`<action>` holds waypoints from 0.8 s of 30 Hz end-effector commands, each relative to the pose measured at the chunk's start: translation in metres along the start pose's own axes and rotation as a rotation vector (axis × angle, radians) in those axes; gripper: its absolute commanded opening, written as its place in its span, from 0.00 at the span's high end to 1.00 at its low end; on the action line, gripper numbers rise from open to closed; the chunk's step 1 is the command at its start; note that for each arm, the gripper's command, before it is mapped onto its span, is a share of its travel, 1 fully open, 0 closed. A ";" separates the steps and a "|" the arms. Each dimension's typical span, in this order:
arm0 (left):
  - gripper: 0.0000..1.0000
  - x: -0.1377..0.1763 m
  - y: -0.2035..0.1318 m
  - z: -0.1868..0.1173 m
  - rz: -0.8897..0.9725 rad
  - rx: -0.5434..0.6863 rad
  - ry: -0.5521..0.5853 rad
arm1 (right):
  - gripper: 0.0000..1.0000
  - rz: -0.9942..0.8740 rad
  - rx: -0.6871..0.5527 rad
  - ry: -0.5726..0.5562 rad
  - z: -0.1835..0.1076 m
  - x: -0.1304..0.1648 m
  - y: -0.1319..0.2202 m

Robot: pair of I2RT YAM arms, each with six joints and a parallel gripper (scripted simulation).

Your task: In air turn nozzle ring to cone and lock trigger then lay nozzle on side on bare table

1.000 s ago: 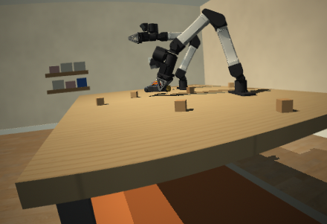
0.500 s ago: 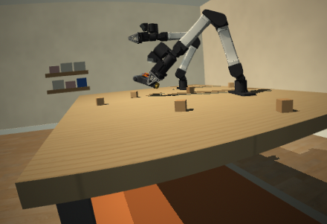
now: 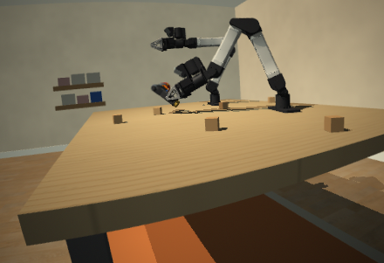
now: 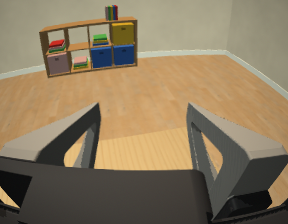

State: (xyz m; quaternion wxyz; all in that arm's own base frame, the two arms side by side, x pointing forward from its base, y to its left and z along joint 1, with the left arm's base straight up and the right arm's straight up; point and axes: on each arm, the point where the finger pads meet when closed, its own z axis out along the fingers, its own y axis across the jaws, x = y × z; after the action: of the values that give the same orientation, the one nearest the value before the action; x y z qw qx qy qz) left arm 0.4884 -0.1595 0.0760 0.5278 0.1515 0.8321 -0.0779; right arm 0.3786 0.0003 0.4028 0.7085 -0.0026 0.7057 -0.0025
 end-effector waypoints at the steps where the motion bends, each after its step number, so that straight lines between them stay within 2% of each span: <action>1: 0.64 -0.049 0.010 0.003 -0.029 -0.049 -0.292 | 0.37 -0.006 0.004 -0.031 -0.006 -0.011 -0.001; 6: 0.64 -0.054 0.014 -0.006 -0.043 -0.069 -0.378 | 0.37 -0.006 0.004 -0.031 -0.006 -0.011 -0.001; 8: 0.64 -0.054 0.014 -0.006 -0.043 -0.069 -0.378 | 0.37 -0.006 0.004 -0.031 -0.006 -0.011 -0.001; 9: 0.64 -0.061 0.015 -0.008 -0.049 -0.078 -0.429 | 0.37 -0.006 0.004 -0.031 -0.006 -0.011 -0.001; 11: 0.64 -0.052 0.018 -0.014 -0.059 -0.092 -0.472 | 0.37 -0.006 0.004 -0.031 -0.006 -0.011 -0.001; 18: 0.64 -0.067 0.026 -0.029 -0.083 -0.124 -0.627 | 0.37 -0.006 0.004 -0.031 -0.006 -0.011 -0.001; 24: 0.64 -0.055 0.026 -0.019 -0.074 -0.122 -0.576 | 0.37 -0.006 0.004 -0.031 -0.006 -0.011 -0.001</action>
State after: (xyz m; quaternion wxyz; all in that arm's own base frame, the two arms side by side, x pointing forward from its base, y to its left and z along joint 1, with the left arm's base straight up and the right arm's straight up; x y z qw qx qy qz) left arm 0.4920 -0.1416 0.0910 0.6877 0.0826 0.7170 -0.0782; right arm 0.3786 0.0003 0.4028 0.7085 -0.0026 0.7057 -0.0025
